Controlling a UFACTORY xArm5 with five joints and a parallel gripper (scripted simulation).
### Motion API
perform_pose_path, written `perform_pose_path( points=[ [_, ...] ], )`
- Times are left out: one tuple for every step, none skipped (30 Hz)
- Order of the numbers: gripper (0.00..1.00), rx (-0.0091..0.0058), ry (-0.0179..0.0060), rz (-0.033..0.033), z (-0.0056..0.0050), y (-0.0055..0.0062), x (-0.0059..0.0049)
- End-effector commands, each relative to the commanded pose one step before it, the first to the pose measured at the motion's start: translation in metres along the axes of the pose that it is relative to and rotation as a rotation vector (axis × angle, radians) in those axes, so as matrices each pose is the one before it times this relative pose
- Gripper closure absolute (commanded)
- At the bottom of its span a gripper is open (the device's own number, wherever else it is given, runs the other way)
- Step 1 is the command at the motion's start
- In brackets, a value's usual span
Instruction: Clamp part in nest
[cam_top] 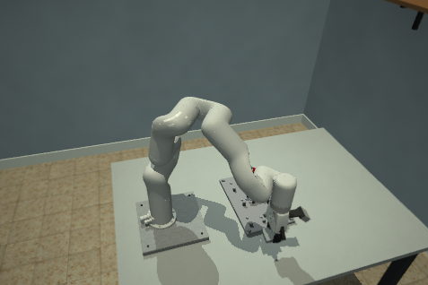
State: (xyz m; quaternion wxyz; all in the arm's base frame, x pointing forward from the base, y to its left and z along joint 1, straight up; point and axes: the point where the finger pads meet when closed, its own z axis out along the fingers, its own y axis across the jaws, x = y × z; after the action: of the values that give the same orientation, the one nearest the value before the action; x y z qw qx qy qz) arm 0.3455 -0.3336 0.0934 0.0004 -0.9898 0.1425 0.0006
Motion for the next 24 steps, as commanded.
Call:
perform_pose_path(
  points=[
    [1.00,-0.00138,0.00268,0.00001,-0.01891,0.00040,0.00073],
    [1.00,0.00000,0.00000,0.00000,-0.00180,0.00000,0.00000],
    [1.00,0.00000,0.00000,0.00000,-0.00157,0.00000,-0.00001],
    [1.00,0.00000,0.00000,0.00000,0.00000,0.00000,0.00000],
    [1.00,0.00000,0.00000,0.00000,0.00000,0.00000,0.00000],
    [1.00,0.00000,0.00000,0.00000,-0.00134,0.00000,0.00000],
    [1.00,0.00000,0.00000,0.00000,-0.00112,0.00000,0.00000],
    [1.00,0.00000,0.00000,0.00000,-0.00092,0.00000,0.00000],
    [1.00,0.00000,0.00000,0.00000,-0.00072,0.00000,0.00000],
    [1.00,0.00000,0.00000,0.00000,-0.00054,0.00000,0.00000],
    [1.00,0.00000,0.00000,0.00000,-0.00037,0.00000,0.00000],
    [1.00,0.00000,0.00000,0.00000,-0.00024,0.00000,0.00000],
    [1.00,0.00000,0.00000,0.00000,-0.00013,0.00000,0.00000],
    [1.00,0.00000,0.00000,0.00000,-0.00005,0.00000,0.00000],
    [1.00,0.00000,0.00000,0.00000,-0.00001,0.00000,0.00000],
    [1.00,0.00000,0.00000,0.00000,0.00000,0.00000,0.00000],
    [1.00,0.00000,0.00000,0.00000,0.00000,0.00000,0.00000],
    [1.00,0.00000,0.00000,0.00000,0.00000,0.00000,0.00000],
    [1.00,0.00000,0.00000,0.00000,0.00000,0.00000,0.00000],
    [1.00,0.00000,0.00000,0.00000,0.00000,0.00000,0.00000],
    [1.00,0.00000,0.00000,0.00000,0.00000,0.00000,0.00000],
    [1.00,0.00000,0.00000,0.00000,0.00000,0.00000,0.00000],
    [1.00,0.00000,0.00000,0.00000,0.00000,0.00000,0.00000],
    [1.00,0.00000,0.00000,0.00000,0.00000,0.00000,0.00000]
  ],
)
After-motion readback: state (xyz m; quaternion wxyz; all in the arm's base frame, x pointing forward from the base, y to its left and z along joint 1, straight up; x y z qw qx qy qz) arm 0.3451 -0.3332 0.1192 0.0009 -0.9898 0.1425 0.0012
